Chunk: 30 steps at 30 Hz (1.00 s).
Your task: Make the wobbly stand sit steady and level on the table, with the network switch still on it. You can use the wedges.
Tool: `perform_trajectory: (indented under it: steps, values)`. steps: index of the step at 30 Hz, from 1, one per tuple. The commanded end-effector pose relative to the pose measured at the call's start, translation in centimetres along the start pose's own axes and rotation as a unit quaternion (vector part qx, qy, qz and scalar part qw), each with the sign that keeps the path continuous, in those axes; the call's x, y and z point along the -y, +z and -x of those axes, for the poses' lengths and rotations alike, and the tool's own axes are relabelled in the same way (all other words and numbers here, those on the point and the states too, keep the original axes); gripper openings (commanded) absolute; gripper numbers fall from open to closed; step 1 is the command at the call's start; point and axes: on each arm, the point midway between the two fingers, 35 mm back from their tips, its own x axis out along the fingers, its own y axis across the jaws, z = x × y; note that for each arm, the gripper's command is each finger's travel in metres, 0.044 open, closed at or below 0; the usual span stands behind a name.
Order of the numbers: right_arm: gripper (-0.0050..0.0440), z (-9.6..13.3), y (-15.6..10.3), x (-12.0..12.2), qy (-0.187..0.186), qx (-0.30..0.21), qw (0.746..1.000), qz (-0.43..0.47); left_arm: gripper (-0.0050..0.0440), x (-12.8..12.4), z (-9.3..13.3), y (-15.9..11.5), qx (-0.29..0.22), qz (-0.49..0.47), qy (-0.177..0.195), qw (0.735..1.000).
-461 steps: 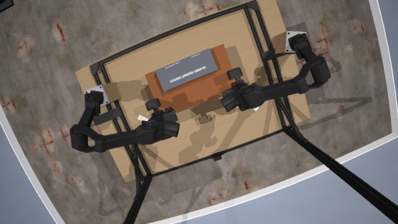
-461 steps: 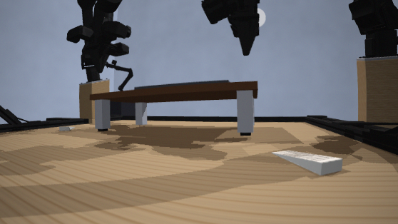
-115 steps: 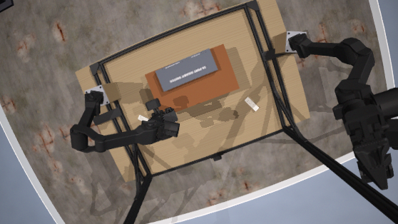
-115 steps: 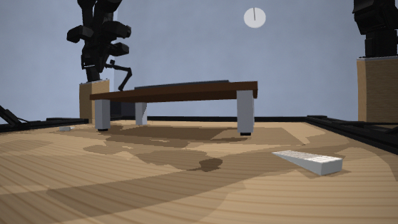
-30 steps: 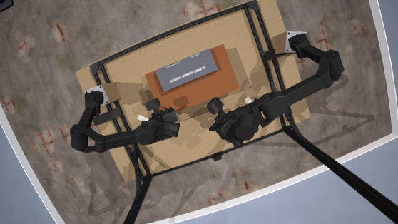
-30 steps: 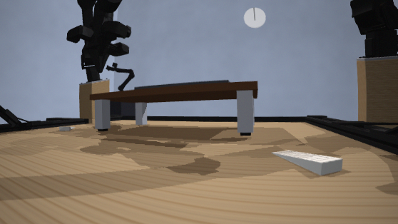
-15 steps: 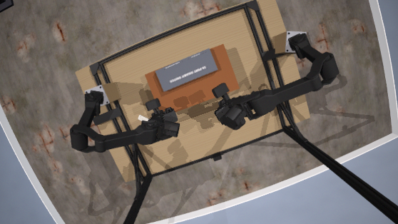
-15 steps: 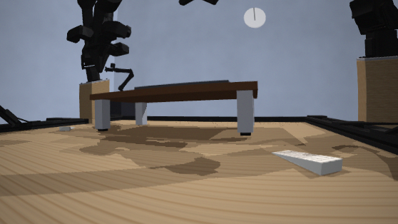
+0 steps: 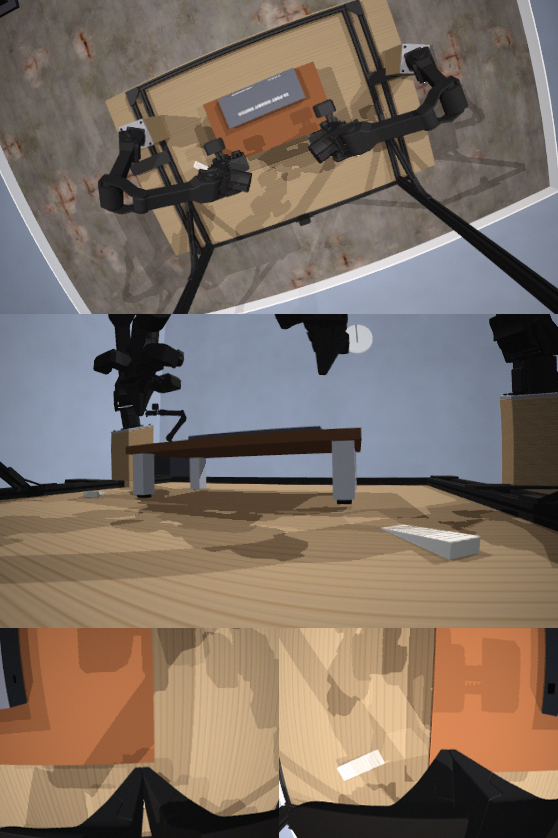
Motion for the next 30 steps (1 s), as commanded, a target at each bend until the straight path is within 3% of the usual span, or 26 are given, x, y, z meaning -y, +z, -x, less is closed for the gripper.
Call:
perform_trajectory:
  steps: [1, 6, 7, 23, 24, 30]
  values:
    - [0.0, -2.1, -3.0, 0.8, -0.006, -0.065, 0.998, -0.019, 0.0, 0.0, 0.0, 0.0, 0.0, 0.0, 0.0, 1.0]
    - [0.0, -2.1, -3.0, 0.8, -0.006, -0.065, 0.998, -0.019, 0.0, 0.0, 0.0, 0.0, 0.0, 0.0, 0.0, 1.0]
    - [0.0, -7.2, -3.7, 0.9, -0.006, -0.065, 0.998, -0.019, 0.0, 0.0, 0.0, 0.0, 0.0, 0.0, 0.0, 1.0]
    - [0.0, -7.2, -3.7, 0.9, -0.006, -0.065, 0.998, -0.019, 0.0, 0.0, 0.0, 0.0, 0.0, 0.0, 0.0, 1.0]
    - [0.0, -8.8, -3.9, 0.9, -0.006, -0.065, 0.998, -0.019, 0.0, 0.0, 0.0, 0.0, 0.0, 0.0, 0.0, 1.0]
    - [0.0, -8.8, -3.9, 0.9, -0.006, -0.065, 0.998, -0.019, 0.0, 0.0, 0.0, 0.0, 0.0, 0.0, 0.0, 1.0]
